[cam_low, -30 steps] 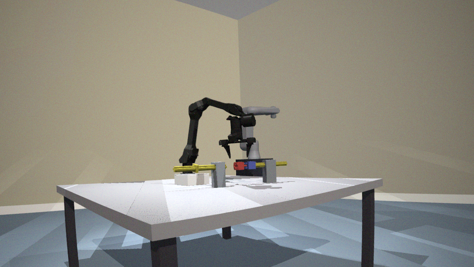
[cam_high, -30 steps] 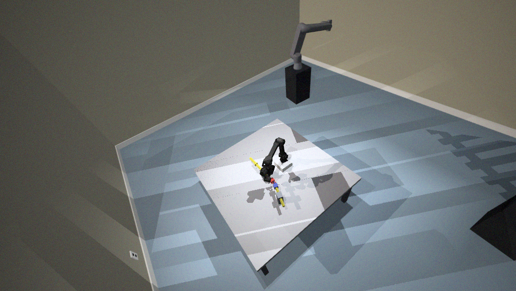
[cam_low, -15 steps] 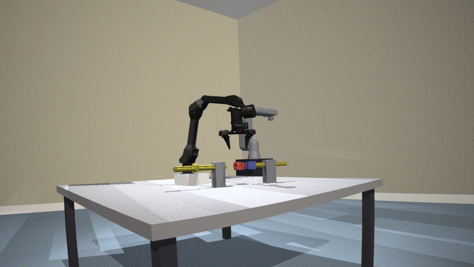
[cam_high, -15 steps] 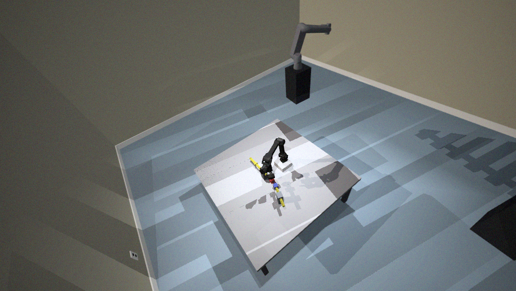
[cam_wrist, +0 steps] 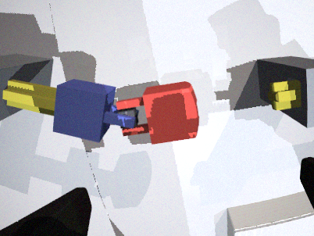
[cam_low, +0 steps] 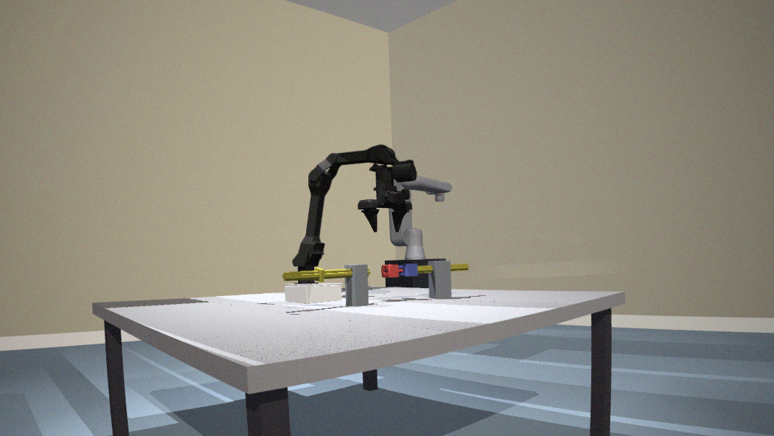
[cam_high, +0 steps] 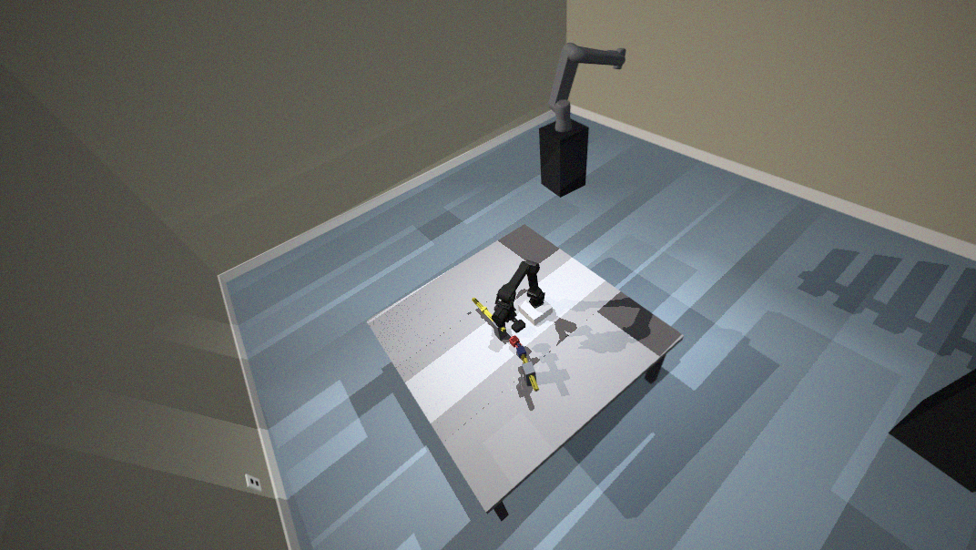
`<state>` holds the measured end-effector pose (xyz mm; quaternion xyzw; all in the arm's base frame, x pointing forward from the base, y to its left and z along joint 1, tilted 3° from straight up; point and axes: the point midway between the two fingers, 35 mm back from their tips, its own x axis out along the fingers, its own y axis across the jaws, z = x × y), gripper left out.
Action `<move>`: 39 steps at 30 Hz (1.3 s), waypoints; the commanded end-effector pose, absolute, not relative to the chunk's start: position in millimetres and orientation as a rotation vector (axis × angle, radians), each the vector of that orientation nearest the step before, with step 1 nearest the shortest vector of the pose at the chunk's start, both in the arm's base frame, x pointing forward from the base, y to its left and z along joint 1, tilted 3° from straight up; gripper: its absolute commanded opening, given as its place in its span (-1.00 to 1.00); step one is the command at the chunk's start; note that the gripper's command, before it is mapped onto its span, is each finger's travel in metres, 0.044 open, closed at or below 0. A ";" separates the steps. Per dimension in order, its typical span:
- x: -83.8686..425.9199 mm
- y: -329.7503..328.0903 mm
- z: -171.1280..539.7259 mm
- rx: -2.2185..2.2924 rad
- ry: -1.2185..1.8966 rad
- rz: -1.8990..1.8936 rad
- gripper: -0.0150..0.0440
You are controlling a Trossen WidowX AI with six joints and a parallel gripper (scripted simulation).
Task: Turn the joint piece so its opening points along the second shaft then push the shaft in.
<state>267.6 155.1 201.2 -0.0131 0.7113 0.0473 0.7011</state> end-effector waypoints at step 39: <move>310.2 -58.5 125.7 0.863 1.427 -0.831 -0.49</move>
